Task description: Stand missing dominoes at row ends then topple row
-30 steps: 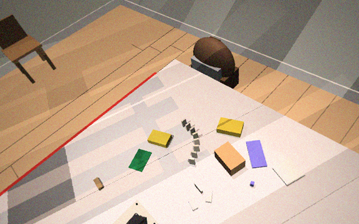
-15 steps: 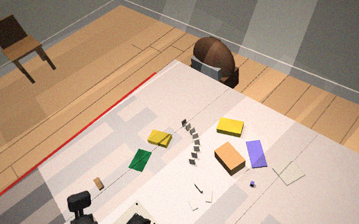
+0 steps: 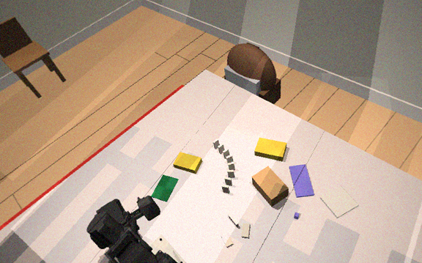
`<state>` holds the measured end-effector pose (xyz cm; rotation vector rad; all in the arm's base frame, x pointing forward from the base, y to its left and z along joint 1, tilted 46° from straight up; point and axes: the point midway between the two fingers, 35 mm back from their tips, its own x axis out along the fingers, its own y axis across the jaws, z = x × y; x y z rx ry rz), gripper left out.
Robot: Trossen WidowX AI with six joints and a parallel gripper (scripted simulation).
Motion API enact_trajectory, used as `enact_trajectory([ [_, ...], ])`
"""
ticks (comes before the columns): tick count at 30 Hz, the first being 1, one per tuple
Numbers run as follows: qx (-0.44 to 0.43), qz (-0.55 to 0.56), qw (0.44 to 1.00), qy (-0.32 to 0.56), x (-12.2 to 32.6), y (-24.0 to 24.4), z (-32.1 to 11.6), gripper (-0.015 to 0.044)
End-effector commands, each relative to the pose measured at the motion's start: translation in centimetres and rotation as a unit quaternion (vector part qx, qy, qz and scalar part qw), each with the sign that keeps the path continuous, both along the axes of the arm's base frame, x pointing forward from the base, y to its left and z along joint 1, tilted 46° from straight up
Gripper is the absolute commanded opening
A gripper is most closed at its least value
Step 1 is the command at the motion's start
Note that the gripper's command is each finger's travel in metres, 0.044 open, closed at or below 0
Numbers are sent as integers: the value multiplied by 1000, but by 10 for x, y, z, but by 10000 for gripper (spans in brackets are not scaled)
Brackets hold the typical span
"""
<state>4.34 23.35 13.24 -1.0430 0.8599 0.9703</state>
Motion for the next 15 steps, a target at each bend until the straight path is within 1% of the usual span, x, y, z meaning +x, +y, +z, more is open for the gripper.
enact_trajectory([
  [1,39,-313,949,-9,70,-28,-1,440],
  [4,56,-417,907,-18,93,-44,-1,440],
  [6,66,-489,870,-25,107,-56,-2,440],
  [10,85,-621,778,-44,129,-84,-5,440],
  [15,108,-751,647,-76,150,-120,-7,440],
])
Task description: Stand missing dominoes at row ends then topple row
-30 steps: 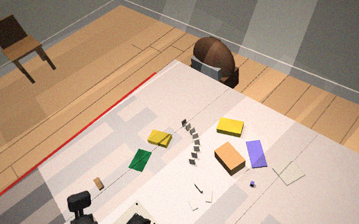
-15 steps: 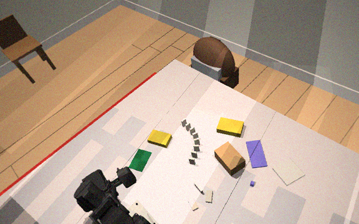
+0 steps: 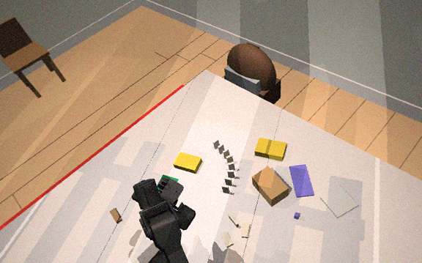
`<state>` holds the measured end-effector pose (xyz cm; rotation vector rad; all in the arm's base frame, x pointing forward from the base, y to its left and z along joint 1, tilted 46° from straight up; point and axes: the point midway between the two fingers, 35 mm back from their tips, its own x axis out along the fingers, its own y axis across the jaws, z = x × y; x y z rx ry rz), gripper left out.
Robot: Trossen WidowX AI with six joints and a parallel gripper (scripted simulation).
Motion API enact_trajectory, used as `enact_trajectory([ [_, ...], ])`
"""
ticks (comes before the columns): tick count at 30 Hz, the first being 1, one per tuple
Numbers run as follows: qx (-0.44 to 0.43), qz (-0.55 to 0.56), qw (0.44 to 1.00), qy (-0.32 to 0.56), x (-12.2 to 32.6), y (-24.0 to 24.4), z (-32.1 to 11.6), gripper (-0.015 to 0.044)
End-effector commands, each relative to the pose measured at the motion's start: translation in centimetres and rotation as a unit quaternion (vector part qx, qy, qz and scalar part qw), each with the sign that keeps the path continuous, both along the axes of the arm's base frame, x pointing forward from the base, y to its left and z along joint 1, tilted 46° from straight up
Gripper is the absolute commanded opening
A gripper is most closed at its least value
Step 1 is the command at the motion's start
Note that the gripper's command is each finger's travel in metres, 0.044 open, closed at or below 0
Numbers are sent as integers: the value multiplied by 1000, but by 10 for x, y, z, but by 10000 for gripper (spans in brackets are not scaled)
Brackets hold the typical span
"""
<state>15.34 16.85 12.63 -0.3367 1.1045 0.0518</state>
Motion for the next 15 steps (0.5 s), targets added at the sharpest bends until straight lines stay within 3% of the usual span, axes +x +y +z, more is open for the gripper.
enact_trajectory([
  [1,32,-333,940,-63,43,-62,-1,440],
  [8,44,-543,829,-126,58,-113,-3,440],
  [15,47,-707,677,-200,62,-164,-3,440],
])
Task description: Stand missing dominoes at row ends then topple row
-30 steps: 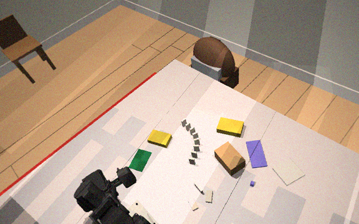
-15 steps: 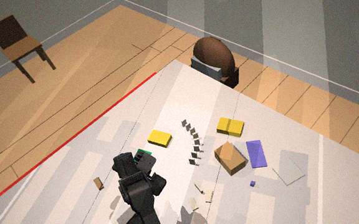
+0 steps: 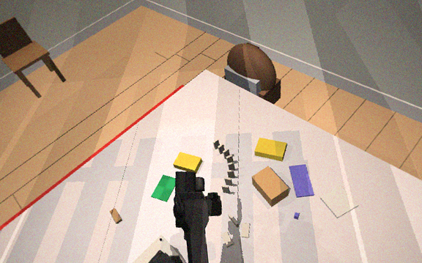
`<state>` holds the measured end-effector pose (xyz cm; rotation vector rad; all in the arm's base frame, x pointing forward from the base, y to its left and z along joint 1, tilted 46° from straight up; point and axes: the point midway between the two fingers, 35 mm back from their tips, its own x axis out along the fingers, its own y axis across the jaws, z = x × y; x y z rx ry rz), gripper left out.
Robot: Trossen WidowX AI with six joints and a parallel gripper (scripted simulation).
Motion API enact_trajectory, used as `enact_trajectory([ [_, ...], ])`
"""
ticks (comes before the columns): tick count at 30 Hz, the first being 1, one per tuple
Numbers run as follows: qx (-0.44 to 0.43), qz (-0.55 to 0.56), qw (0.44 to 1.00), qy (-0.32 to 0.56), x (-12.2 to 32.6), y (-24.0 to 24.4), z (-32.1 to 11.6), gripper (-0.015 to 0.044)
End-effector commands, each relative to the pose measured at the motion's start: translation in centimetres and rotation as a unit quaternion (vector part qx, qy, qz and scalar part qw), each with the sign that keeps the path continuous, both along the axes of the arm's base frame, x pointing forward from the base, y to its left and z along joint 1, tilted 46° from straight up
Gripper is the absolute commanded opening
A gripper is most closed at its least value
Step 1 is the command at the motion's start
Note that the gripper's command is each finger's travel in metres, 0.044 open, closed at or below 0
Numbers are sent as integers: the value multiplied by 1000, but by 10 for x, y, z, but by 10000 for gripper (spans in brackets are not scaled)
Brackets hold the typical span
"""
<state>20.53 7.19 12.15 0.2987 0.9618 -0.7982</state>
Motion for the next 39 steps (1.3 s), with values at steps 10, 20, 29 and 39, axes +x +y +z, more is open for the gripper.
enact_trajectory([
  [10,-41,-506,839,-194,2,-122,4,440],
  [20,-41,-506,839,-194,4,-123,5,440],
  [29,-39,-506,839,-193,5,-140,-14,440],
  [39,-42,-506,839,-195,3,-171,-39,440],
])
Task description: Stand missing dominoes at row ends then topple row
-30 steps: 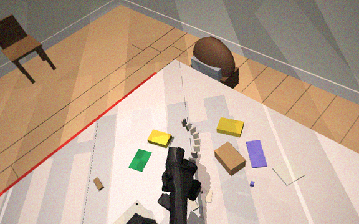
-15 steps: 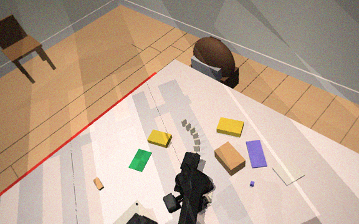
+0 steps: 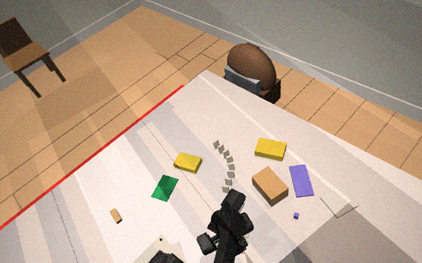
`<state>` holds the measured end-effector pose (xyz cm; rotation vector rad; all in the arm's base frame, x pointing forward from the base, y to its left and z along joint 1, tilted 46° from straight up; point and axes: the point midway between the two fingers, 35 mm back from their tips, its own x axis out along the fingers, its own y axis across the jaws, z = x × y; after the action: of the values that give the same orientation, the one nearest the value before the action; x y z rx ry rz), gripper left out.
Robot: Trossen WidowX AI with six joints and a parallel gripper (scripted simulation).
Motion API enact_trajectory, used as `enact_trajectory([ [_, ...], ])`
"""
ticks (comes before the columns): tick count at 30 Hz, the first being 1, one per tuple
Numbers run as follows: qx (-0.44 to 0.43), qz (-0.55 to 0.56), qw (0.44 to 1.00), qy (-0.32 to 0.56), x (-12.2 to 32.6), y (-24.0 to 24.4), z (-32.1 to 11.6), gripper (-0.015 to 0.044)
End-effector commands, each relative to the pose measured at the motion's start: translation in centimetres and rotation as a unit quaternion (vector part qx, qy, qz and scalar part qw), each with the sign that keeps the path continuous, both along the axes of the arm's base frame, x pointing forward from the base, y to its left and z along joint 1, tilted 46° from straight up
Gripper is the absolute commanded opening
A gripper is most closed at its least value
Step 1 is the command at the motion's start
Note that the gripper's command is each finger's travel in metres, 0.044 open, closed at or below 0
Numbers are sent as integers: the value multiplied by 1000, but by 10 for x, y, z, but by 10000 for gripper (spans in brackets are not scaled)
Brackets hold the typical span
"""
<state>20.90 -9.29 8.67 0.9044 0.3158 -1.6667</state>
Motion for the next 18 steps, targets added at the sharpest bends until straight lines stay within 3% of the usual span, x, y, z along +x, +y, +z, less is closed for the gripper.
enact_trajectory([
  [1,-3,4,1000,0,-1,-6,-4,440],
  [18,-4,4,1000,0,-1,-17,-14,440],
])
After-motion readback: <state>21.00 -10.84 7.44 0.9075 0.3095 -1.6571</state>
